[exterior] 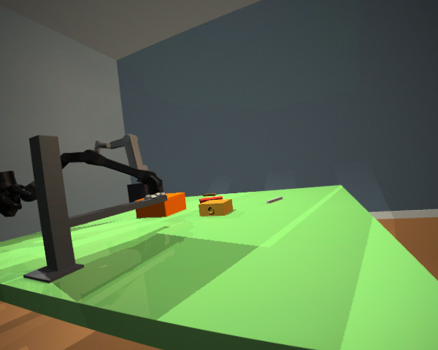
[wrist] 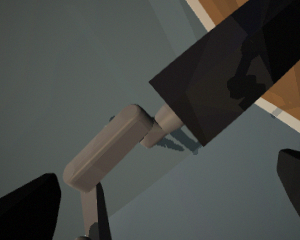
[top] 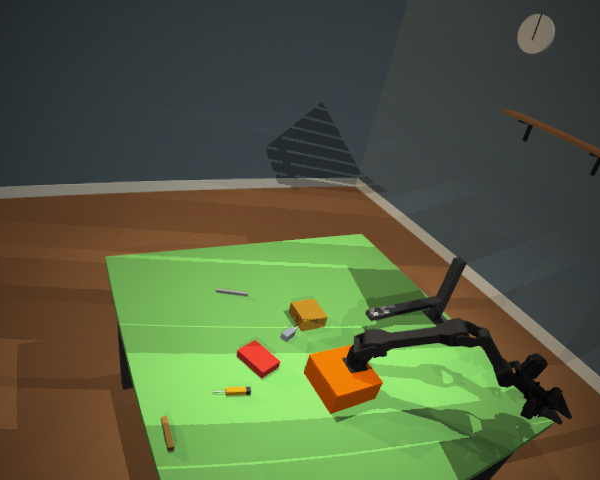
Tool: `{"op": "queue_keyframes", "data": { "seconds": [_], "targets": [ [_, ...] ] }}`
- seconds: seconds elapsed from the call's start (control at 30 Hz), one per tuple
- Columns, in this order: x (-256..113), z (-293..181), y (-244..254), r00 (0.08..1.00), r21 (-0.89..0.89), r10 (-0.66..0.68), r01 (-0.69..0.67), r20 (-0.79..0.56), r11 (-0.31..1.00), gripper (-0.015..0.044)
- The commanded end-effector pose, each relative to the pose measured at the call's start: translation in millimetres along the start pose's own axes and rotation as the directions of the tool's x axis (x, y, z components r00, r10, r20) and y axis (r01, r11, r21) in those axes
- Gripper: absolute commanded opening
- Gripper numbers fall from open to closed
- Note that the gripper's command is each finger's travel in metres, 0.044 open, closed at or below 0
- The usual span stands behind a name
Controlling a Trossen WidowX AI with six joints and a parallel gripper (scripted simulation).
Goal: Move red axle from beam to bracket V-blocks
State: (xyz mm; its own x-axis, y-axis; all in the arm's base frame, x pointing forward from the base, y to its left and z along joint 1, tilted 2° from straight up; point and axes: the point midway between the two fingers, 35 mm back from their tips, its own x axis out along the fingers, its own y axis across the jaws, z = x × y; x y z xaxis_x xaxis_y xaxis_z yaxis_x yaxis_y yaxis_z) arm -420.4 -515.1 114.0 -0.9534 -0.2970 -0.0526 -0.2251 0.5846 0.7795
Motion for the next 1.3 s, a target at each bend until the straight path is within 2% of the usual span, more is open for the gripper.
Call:
{"op": "queue_keyframes", "data": {
  "seconds": [0.0,0.43,0.63,0.97,1.27],
  "targets": [
    [-1.2,-4.5,7.3,1.0,-0.003,-0.004,0.004,0.001,1.0,0.044],
    [-3.9,-21.8,31.9,1.0,-0.003,-0.003,0.003,0.001,1.0,0.044],
    [-22.9,-42.9,24.0,0.998,-0.032,-0.045,0.044,-0.035,0.999,0.044],
    [-115.2,-120.4,-3.8,0.957,-0.174,-0.223,0.192,-0.183,0.966,0.044],
    [-220.9,-174.3,-24.0,0.862,-0.351,-0.404,0.292,-0.307,0.89,0.044]
  ]
}}
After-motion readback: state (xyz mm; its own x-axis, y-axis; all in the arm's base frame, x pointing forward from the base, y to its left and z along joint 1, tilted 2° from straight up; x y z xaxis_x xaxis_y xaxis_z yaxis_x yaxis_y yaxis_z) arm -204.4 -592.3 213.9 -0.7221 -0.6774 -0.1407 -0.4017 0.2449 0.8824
